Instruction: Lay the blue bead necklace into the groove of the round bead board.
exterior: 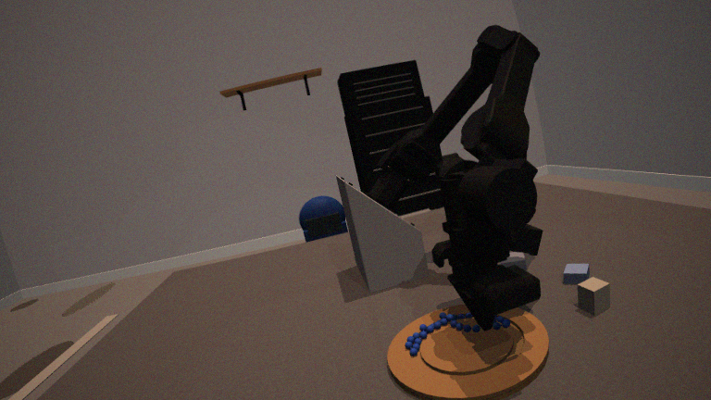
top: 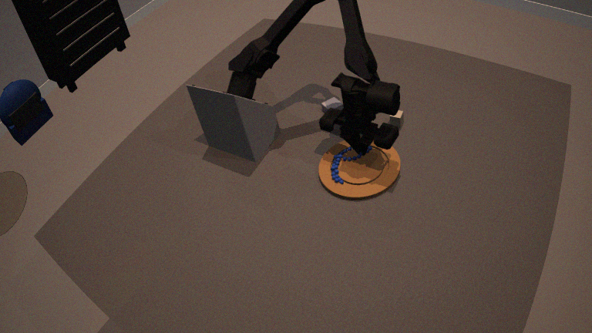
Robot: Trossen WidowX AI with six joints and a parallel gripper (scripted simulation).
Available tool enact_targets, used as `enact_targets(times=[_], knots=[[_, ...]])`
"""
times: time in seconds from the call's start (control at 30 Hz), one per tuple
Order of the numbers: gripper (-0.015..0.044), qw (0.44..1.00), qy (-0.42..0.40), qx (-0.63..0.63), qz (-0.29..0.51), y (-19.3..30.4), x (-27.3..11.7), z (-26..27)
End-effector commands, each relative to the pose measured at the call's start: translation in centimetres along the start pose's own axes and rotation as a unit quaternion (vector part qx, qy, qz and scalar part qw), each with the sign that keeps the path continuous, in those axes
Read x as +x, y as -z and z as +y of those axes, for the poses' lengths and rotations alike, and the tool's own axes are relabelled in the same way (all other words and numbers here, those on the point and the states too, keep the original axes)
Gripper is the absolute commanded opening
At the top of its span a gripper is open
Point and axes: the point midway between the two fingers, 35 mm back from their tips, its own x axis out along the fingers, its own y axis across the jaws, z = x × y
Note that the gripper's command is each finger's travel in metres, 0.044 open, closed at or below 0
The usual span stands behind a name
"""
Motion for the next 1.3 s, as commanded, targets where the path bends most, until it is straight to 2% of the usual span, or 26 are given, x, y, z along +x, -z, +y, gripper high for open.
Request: enact_targets(times=[0.0, 0.63, 1.27], knots=[[0.0000, 1.000, 0.000, 0.000, 0.000, 0.0, 0.0, 0.0], [0.0000, 1.000, 0.000, 0.002, -0.002, 0.0, -0.6, 0.0], [0.0000, 1.000, 0.001, 0.001, -0.002, -2.3, -0.7, -4.8]])
